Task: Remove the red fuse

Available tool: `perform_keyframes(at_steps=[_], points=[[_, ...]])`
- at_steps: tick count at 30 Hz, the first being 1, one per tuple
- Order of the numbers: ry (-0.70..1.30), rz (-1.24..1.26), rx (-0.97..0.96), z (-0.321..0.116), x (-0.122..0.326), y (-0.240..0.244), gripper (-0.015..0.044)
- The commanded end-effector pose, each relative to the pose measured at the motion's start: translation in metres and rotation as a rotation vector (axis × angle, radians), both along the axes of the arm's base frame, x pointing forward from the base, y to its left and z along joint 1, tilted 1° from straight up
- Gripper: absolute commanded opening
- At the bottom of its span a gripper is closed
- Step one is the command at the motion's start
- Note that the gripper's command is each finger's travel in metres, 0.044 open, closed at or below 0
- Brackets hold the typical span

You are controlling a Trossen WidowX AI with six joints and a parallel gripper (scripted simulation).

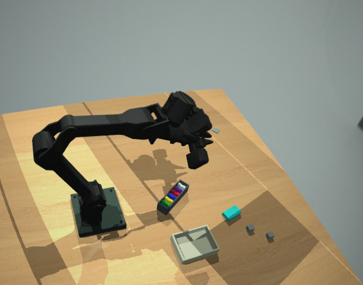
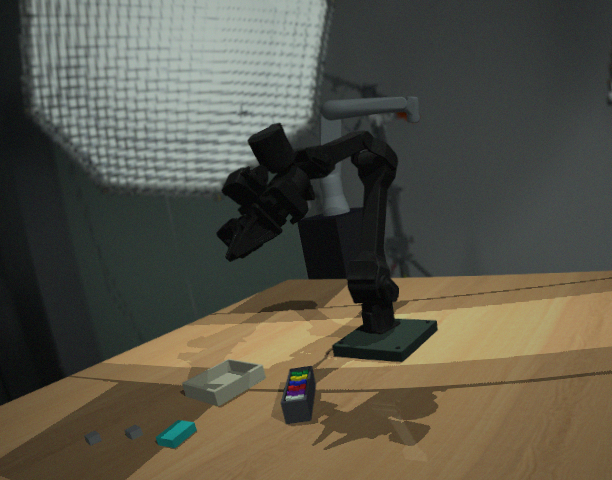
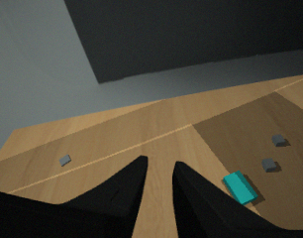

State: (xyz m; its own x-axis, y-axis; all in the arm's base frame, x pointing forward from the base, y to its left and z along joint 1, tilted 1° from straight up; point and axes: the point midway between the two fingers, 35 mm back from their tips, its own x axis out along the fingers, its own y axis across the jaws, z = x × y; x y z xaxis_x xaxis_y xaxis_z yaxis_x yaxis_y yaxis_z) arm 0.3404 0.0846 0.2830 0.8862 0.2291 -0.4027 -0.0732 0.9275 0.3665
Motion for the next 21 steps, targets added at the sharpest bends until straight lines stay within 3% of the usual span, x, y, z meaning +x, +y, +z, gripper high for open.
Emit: perform_keyframes(at_steps=[1,11,21], points=[[0.294,-0.070,0.066,-0.056,0.005,0.004,0.0074],[1.102,-0.486,0.106,-0.183,-0.038,-0.001,0.0074],[1.150,-0.523,0.099,-0.189,-0.042,-0.002,0.0074]])
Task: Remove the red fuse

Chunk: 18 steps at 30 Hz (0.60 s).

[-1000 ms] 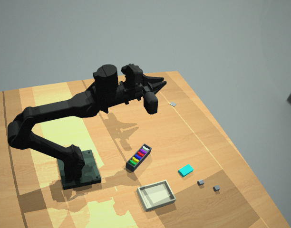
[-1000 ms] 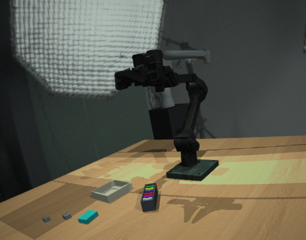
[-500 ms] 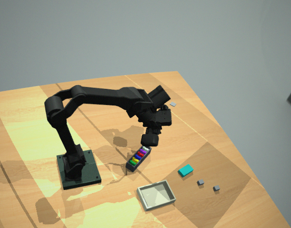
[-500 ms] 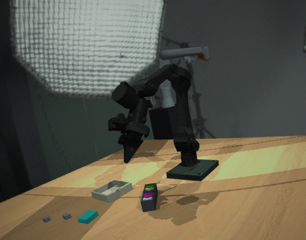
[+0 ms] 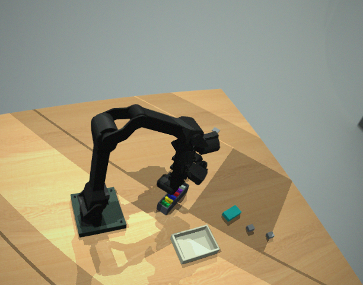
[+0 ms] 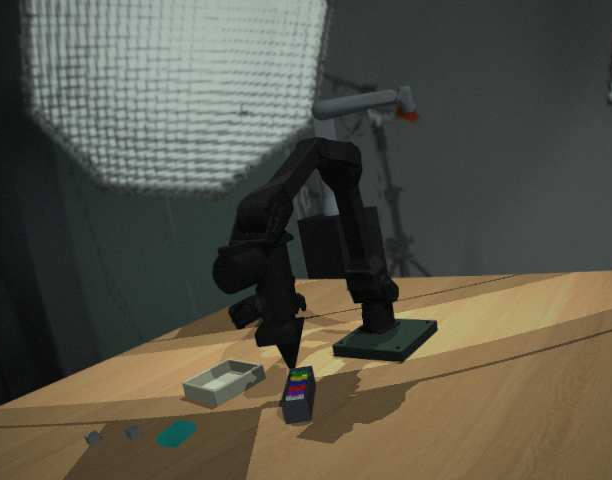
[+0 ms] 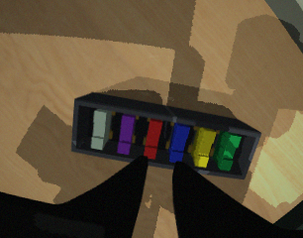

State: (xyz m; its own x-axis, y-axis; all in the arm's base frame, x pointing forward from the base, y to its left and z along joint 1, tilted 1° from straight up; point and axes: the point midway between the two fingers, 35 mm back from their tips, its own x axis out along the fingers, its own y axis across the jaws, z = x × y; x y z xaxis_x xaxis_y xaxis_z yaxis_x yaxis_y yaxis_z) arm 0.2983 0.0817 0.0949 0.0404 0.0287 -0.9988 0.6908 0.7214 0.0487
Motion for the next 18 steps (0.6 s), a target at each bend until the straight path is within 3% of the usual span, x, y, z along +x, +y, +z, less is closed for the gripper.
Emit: perform_keyframes(at_steps=[1,18], points=[[0.010,-0.010,0.003,-0.002,0.000,0.001,0.0074],[0.010,-0.010,0.003,-0.018,0.003,0.003,0.0074]])
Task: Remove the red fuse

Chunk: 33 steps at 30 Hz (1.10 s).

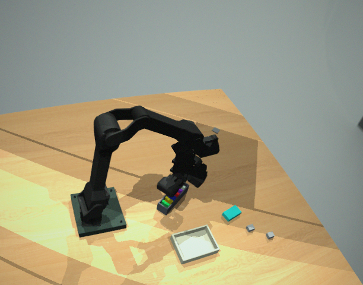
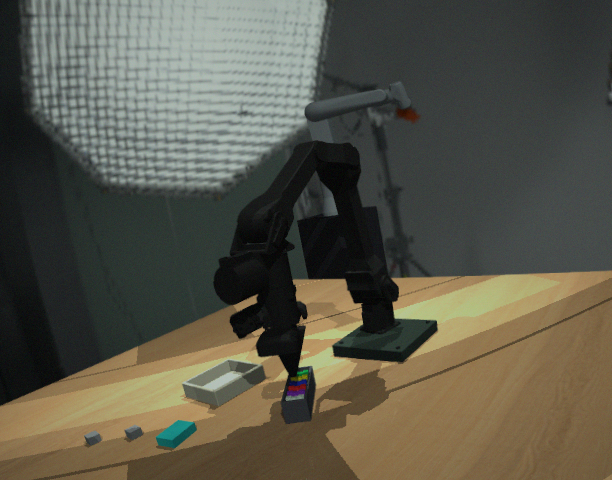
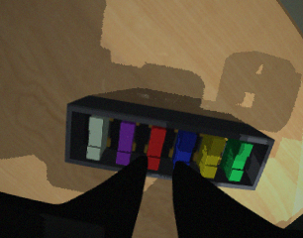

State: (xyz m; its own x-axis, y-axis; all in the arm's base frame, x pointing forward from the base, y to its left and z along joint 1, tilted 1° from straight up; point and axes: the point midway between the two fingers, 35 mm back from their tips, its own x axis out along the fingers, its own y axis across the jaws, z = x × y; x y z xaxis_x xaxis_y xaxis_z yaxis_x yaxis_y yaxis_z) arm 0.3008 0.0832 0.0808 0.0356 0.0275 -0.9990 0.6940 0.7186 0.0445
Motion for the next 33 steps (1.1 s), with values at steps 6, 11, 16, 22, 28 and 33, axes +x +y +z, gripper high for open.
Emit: perform_keyframes(at_steps=[6,11,16,22,28,33], points=[[0.005,-0.006,0.004,-0.010,0.001,0.002,0.0074],[0.005,-0.006,0.004,-0.015,0.001,0.002,0.0074],[0.005,-0.006,0.004,-0.017,0.002,0.002,0.0074],[0.005,-0.006,0.004,-0.017,0.002,0.002,0.0074],[0.005,-0.006,0.004,-0.018,0.002,0.002,0.0074],[0.005,-0.006,0.004,-0.022,0.002,0.003,0.0074]])
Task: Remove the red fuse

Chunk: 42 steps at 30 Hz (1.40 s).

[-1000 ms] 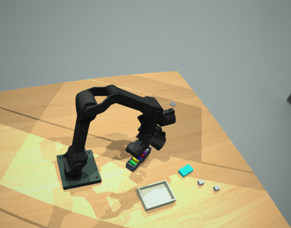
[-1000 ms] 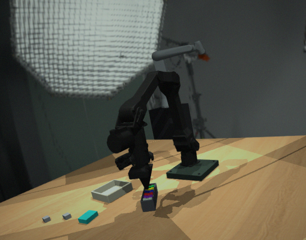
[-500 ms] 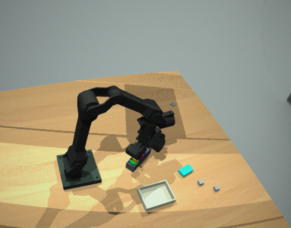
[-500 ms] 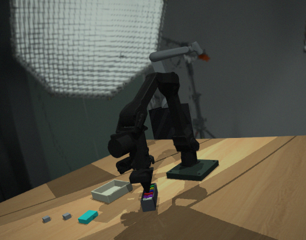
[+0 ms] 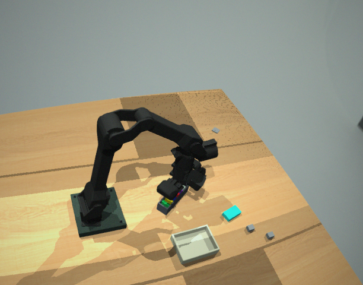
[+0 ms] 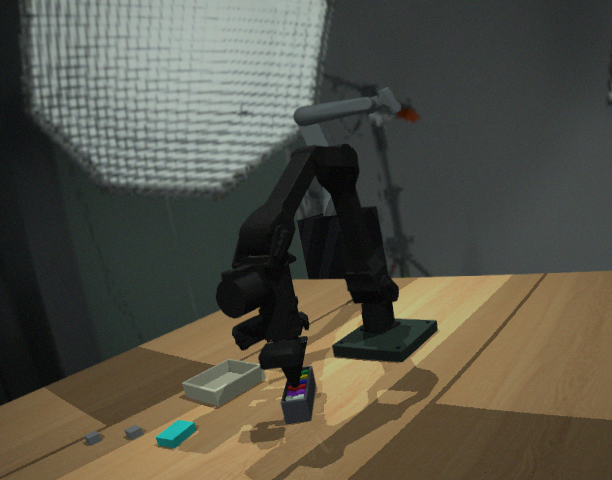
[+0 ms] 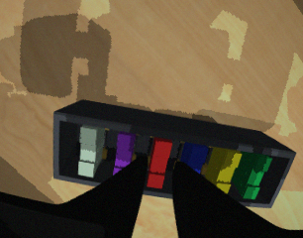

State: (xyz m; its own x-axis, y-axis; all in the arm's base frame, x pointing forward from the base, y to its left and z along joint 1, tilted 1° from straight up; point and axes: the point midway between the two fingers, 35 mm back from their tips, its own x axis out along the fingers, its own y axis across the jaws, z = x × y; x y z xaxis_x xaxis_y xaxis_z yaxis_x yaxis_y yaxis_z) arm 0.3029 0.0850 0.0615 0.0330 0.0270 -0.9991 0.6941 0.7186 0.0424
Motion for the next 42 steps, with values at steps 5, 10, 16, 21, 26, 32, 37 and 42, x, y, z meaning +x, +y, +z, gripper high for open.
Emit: perform_keyframes(at_steps=[5,10,16,21,26,32,37,42], points=[[0.003,-0.006,0.005,-0.0071,-0.0002,0.0010,0.0074],[0.003,-0.006,0.005,-0.0077,-0.0002,0.0010,0.0074],[0.002,0.000,-0.001,-0.0069,-0.0003,0.0001,0.0034],[0.002,0.000,-0.001,-0.0069,-0.0003,0.0001,0.0001],[0.002,0.000,0.000,-0.0062,-0.0002,0.0001,0.0000],[0.002,-0.001,0.000,-0.0033,-0.0001,0.0001,0.0000],[0.002,-0.001,0.000,-0.0008,-0.0001,0.0001,0.0000],[0.002,-0.001,0.001,0.0016,0.0000,0.0001,0.0000]])
